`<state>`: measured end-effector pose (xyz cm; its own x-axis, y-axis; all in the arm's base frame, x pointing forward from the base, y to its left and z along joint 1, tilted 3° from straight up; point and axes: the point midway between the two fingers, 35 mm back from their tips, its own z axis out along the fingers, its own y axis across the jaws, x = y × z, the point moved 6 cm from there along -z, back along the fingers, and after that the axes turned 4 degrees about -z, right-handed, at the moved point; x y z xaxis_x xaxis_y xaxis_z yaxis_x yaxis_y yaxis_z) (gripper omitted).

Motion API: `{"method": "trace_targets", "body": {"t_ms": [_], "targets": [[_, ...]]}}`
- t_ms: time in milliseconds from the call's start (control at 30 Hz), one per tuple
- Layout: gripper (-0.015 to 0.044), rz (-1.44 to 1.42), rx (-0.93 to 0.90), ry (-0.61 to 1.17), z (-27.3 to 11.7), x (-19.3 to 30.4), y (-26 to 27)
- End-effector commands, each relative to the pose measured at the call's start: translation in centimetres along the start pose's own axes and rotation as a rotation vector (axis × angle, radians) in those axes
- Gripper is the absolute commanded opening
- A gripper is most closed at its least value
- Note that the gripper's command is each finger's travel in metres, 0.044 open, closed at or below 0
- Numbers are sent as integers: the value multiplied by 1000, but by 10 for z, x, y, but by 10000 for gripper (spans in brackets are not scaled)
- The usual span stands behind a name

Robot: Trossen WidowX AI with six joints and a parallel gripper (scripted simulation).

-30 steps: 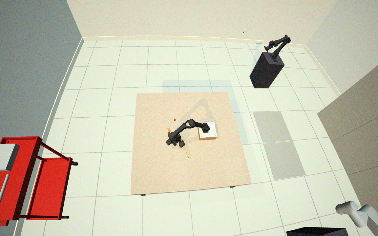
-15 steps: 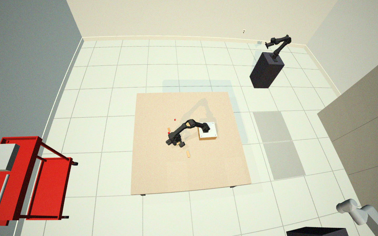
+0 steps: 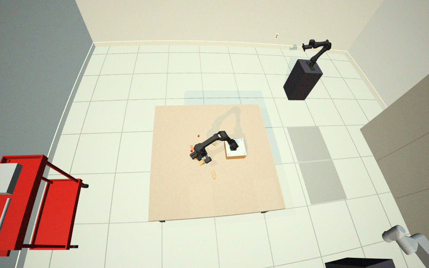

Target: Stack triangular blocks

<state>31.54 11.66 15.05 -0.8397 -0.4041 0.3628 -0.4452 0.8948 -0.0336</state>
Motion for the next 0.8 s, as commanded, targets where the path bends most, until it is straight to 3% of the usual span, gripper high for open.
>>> {"method": "trace_targets", "body": {"t_ms": [0,367,567,767], "targets": [[440,-6,-2,-12,-11,10,1],[440,5,4,-84,-10,-74,-5],[440,5,4,-85,-9,-76,-5],[440,6,1,-63,26,-83,-6]]}}
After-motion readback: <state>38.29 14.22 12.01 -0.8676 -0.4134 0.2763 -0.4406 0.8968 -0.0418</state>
